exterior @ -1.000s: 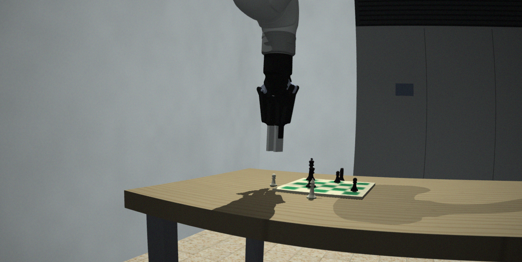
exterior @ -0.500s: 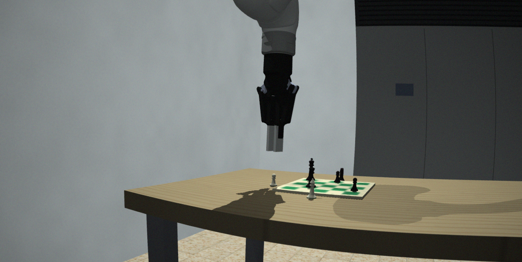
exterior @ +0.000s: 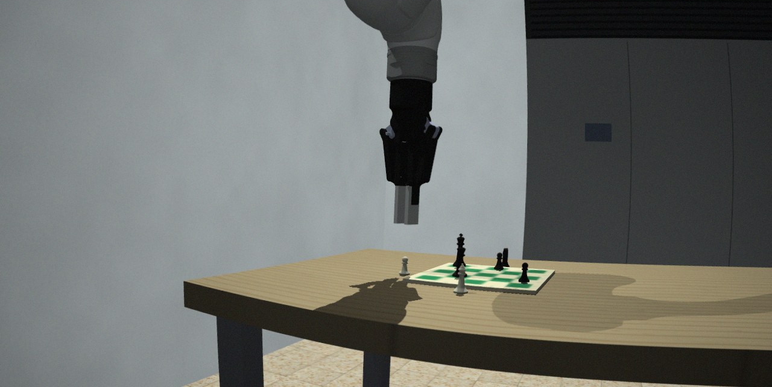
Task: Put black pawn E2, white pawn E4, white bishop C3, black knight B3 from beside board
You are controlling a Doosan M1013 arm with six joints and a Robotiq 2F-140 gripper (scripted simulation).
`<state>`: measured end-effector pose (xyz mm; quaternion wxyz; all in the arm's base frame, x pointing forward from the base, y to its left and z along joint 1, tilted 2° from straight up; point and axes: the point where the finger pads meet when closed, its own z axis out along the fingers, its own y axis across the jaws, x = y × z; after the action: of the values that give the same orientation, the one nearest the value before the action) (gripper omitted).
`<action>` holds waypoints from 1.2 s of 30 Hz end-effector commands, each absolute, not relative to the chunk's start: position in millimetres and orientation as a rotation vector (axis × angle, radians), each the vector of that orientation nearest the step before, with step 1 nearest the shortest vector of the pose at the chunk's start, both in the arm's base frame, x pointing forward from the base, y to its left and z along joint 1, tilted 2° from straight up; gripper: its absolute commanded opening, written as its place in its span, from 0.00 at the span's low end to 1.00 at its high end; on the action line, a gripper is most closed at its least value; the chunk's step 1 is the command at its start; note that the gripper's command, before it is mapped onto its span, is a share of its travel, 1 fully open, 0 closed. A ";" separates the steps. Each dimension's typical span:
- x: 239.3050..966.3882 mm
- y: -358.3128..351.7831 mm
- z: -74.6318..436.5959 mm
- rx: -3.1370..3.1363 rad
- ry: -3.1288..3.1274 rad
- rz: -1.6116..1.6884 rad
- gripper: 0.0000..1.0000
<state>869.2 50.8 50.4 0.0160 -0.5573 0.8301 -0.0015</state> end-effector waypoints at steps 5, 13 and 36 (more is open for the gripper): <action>869.0 47.5 46.1 -1.730 2.586 0.003 0.20; 869.2 47.7 39.0 -1.730 2.586 0.003 0.20; 870.1 48.1 7.9 -1.730 2.586 0.003 0.20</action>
<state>869.7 50.8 14.2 0.0129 -0.5572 0.8302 0.0006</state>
